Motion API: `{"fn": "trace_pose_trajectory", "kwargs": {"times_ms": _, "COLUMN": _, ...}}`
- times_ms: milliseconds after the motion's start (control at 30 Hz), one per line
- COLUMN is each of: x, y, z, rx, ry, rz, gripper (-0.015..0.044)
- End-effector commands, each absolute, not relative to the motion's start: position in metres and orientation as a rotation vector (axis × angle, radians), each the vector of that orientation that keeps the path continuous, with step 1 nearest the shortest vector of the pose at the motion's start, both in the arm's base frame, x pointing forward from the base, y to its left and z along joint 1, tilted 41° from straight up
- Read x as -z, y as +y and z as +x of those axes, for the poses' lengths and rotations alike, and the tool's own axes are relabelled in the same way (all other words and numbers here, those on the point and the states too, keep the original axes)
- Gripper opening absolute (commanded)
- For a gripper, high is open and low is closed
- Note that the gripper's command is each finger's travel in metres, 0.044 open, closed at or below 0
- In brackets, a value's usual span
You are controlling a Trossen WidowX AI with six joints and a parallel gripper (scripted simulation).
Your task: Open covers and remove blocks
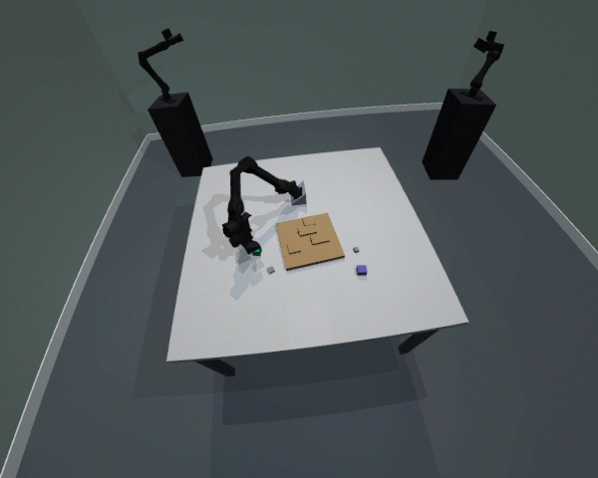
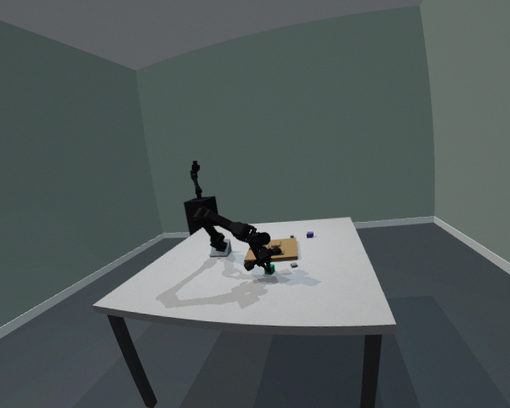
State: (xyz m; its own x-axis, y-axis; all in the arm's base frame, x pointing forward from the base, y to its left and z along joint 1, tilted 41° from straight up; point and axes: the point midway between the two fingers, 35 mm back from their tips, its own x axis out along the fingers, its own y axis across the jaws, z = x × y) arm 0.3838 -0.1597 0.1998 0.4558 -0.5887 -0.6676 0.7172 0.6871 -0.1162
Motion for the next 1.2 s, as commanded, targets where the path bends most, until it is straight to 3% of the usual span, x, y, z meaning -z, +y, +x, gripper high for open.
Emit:
{"fn": "trace_pose_trajectory", "kwargs": {"times_ms": 0, "x": -0.182, "y": -0.140, "z": 0.386, "rx": 0.776, "ry": 0.835, "rz": 0.132, "gripper": 0.0000}}
{"fn": "trace_pose_trajectory", "kwargs": {"times_ms": 1167, "x": -0.104, "y": 0.026, "z": 0.334, "rx": 0.412, "ry": 1.392, "rz": -0.591, "gripper": 0.0000}}
